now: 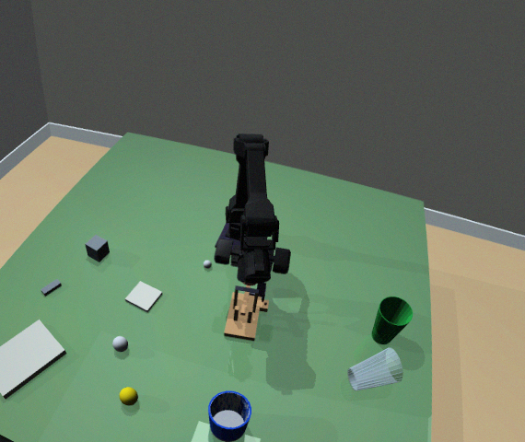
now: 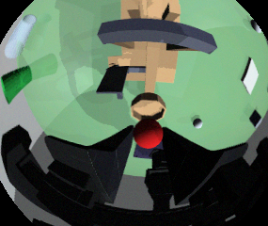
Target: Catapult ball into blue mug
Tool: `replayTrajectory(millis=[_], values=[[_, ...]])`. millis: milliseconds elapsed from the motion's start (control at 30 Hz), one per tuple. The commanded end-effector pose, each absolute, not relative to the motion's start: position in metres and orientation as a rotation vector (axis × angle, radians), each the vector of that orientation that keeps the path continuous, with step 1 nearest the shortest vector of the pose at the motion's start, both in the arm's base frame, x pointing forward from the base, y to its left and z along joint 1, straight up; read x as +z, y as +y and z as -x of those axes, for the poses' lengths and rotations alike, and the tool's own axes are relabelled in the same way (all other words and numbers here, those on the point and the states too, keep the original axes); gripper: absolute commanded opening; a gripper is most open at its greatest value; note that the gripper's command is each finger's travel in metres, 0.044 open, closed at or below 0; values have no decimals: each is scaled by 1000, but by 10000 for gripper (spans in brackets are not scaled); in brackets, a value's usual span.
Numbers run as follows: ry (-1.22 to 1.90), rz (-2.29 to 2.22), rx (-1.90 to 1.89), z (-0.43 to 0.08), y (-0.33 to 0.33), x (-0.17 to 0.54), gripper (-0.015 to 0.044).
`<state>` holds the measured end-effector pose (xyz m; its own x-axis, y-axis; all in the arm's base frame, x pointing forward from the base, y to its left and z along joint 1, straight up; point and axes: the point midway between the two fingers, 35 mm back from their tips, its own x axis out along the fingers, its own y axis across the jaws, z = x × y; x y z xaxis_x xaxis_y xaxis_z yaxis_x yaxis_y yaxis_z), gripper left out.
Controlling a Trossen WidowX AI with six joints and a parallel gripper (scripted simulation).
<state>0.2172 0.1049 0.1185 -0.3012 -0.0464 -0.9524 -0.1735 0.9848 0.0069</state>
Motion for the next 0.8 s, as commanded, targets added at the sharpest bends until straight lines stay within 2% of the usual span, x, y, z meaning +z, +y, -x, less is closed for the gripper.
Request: replayTrajectory(millis=[0, 567, 767], values=[[1887, 156, 123, -216, 105, 112, 0], [1876, 158, 125, -218, 105, 104, 0], [1876, 158, 125, -218, 105, 104, 157]])
